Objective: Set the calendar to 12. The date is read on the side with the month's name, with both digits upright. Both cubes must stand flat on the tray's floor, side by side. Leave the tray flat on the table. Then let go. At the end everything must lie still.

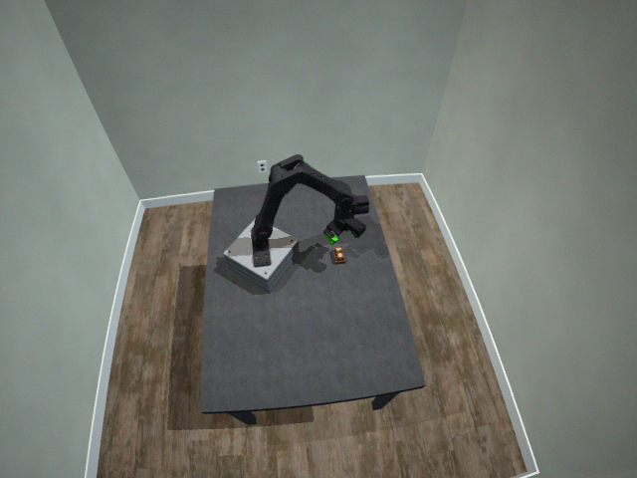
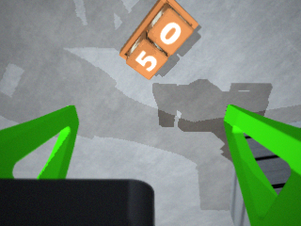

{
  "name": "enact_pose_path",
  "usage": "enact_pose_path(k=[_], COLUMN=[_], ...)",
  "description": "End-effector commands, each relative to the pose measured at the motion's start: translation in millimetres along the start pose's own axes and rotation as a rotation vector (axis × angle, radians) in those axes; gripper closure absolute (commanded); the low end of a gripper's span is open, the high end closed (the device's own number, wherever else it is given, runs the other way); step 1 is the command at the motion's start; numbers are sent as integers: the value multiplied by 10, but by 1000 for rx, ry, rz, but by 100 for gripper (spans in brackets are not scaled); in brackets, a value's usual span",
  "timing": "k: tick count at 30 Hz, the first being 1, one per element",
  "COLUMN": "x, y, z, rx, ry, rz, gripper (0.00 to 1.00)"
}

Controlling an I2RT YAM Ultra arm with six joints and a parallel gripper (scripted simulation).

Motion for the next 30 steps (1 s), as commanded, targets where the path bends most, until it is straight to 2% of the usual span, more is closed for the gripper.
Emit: enact_pose_path(k=[1,2,13,23,24,30], x=[-22,8,142,180,180,180], y=[24,23,18,16,16,16], z=[35,35,34,33,33,33], rx=[129,212,587,694,694,694], ry=[-22,-21,-17,-16,-16,-16], rz=[19,20,23,24,24,24], gripper=[0,0,0,0,55,55])
Point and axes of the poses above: the point where the finger pads meet when closed, its own x axis out along the fingers, its own y axis across the jaws, z = x × y, the point moved 8 cm from there along -x, back along the fingers, and after that the axes turned 14 degrees about -x, right-handed, at the moved point
